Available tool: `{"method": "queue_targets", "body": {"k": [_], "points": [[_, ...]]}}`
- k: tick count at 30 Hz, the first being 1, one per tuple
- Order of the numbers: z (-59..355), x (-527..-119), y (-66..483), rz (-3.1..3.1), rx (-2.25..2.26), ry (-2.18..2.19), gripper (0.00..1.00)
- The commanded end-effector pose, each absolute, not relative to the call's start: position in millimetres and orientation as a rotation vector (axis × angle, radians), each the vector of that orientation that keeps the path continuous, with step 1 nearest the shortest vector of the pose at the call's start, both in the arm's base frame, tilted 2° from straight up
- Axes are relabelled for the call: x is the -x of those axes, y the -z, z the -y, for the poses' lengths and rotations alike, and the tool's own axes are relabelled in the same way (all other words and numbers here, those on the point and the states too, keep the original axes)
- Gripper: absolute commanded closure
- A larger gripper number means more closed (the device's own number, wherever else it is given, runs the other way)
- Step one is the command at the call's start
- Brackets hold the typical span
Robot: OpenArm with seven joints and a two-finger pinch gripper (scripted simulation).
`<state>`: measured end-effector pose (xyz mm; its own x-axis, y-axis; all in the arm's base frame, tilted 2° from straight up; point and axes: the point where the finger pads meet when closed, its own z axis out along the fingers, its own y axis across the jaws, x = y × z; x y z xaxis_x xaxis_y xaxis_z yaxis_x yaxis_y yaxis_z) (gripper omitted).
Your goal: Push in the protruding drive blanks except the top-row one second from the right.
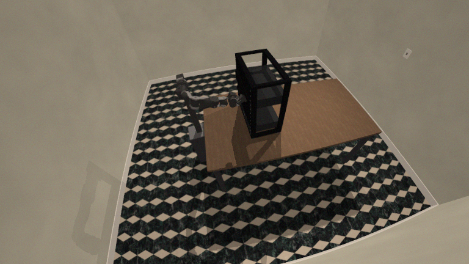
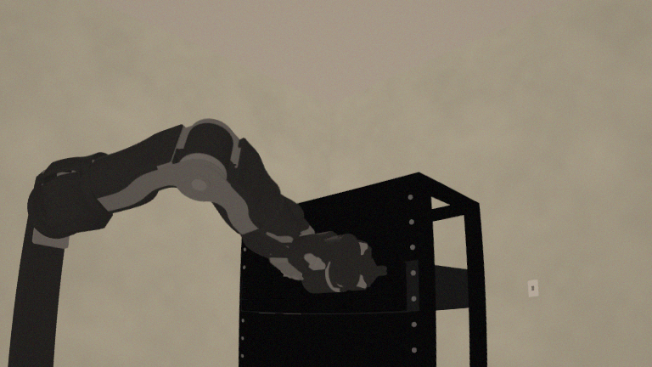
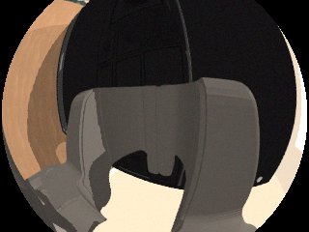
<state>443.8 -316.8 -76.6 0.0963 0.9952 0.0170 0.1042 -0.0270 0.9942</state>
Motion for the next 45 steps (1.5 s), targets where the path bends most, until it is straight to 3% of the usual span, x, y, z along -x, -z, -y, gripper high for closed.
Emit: {"method": "queue_targets", "body": {"k": [1, 45], "points": [[311.4, -450.1, 57.1, -1.170, -1.291, -1.149, 1.00], [313.3, -453.9, 63.7, -1.170, -1.291, -1.149, 1.00]]}}
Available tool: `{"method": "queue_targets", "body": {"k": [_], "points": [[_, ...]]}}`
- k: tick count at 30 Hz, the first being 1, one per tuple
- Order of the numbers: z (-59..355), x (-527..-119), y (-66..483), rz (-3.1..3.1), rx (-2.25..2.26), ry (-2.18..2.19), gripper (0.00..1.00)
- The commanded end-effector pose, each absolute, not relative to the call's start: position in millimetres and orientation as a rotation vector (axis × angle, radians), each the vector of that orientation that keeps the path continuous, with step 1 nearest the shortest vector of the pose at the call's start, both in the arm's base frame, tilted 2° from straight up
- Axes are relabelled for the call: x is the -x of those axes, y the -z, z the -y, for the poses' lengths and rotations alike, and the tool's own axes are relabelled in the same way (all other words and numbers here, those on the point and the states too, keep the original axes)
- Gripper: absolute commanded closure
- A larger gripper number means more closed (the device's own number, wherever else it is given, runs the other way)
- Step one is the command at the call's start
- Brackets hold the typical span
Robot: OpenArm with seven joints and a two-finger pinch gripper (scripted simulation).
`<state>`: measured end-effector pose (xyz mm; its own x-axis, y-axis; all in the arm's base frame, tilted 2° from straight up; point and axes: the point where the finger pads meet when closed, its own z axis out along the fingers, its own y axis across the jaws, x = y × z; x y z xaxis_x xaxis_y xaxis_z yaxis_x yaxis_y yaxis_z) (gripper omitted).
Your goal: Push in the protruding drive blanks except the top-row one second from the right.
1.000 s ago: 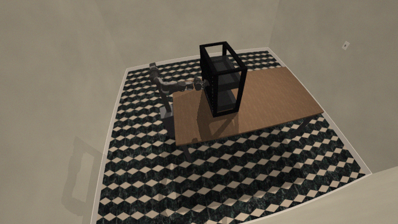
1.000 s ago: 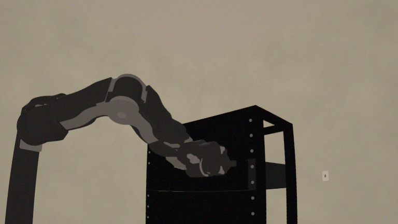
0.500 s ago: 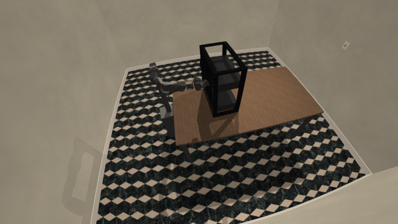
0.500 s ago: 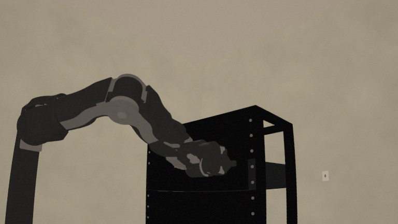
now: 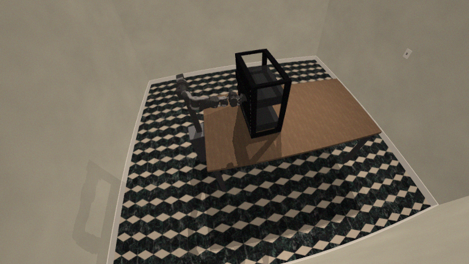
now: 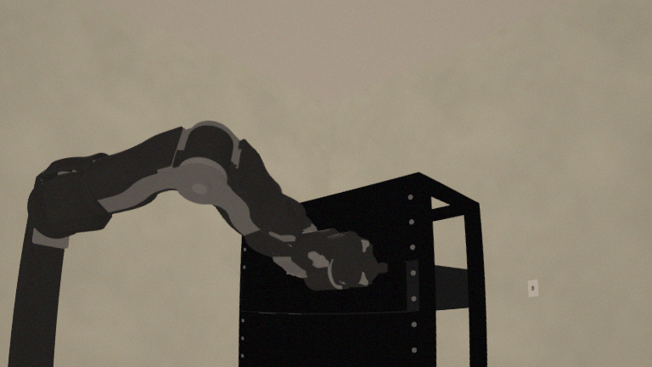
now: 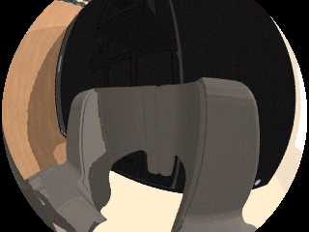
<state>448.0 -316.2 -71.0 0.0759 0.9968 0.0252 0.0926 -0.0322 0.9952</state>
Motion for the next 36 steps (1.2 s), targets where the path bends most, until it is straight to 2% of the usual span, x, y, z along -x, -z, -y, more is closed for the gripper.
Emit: {"method": "queue_targets", "body": {"k": [1, 19, 36], "points": [[313.3, -453.9, 63.7, -1.170, -1.291, -1.149, 1.00], [311.3, -448.3, 62.1, -1.170, -1.285, -1.153, 1.00], [308.2, -400.1, 64.1, -1.170, -1.287, -1.153, 1.00]]}}
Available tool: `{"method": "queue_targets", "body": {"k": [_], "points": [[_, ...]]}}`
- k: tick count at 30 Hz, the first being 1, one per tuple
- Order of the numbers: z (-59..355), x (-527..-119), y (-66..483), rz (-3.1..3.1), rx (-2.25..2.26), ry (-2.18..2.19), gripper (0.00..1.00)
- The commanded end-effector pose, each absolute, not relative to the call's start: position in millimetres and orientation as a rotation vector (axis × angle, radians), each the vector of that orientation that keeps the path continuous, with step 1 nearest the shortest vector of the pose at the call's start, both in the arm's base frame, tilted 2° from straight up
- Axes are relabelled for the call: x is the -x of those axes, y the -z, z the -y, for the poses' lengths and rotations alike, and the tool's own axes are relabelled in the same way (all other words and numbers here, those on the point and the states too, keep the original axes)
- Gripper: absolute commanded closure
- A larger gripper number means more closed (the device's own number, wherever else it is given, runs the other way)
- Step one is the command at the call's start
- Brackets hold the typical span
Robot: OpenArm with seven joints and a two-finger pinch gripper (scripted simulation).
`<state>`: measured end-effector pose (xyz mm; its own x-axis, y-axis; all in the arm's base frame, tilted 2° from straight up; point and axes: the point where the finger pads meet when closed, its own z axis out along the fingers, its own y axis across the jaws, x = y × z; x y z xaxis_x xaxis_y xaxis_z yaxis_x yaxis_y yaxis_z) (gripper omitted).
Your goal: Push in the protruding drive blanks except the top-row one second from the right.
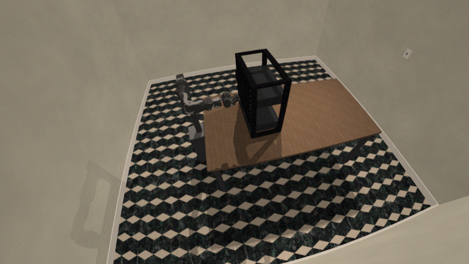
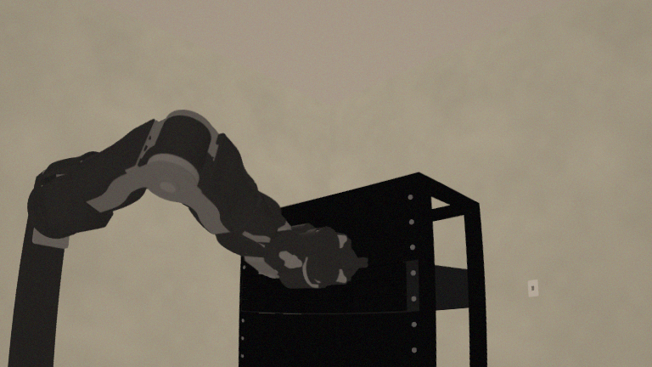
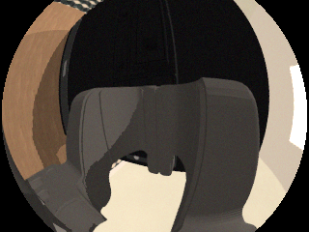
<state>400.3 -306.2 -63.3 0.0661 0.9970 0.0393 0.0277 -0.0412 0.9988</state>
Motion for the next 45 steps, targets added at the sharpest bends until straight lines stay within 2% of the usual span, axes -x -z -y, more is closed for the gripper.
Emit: {"method": "queue_targets", "body": {"k": [1, 11, 19, 45], "points": [[308.0, -396.1, 64.2, -1.170, -1.287, -1.153, 1.00], [305.9, -361.1, 65.4, -1.169, -1.288, -1.153, 1.00], [305.1, -349.0, 65.7, -1.169, -1.289, -1.153, 1.00], [305.5, -345.3, 66.3, -1.169, -1.291, -1.152, 1.00]]}}
